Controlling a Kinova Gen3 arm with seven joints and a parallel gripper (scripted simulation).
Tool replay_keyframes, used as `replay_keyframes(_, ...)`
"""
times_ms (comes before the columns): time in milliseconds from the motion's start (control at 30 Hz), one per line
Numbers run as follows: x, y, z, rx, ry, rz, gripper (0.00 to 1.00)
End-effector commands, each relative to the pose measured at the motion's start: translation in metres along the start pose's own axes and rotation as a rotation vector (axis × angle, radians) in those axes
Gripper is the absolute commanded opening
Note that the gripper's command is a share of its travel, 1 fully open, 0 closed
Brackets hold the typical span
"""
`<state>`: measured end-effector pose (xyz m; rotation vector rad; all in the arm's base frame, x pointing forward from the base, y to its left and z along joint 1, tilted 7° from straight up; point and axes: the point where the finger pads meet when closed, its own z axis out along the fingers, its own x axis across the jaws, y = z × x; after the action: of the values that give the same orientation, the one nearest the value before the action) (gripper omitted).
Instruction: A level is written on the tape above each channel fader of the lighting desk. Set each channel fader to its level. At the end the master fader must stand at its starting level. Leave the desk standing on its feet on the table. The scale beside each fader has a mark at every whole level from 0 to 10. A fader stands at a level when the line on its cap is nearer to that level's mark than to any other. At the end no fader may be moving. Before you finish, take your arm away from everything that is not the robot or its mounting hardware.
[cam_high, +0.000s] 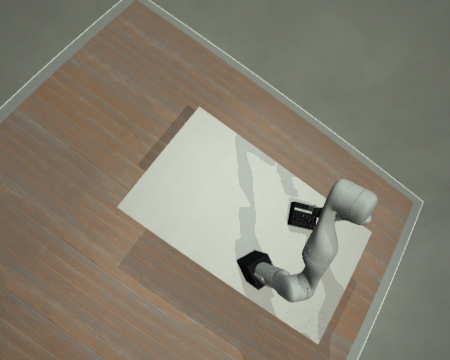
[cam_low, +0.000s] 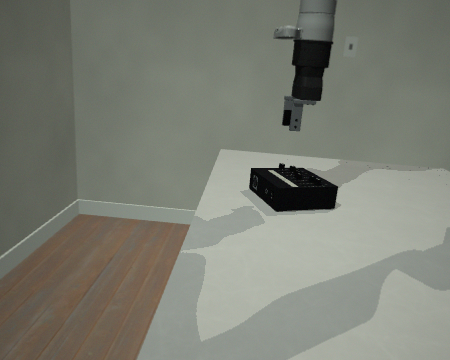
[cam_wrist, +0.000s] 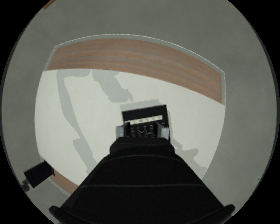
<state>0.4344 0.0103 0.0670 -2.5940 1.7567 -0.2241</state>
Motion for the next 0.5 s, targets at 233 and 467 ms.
replay_keyframes(233, 0.0047, 0.0060, -0.0016, 0.004, -0.015, 0.053, 1.00)
replay_keyframes(467, 0.0087, 0.0101, -0.0019, 0.005, -0.019, 0.079, 1.00)
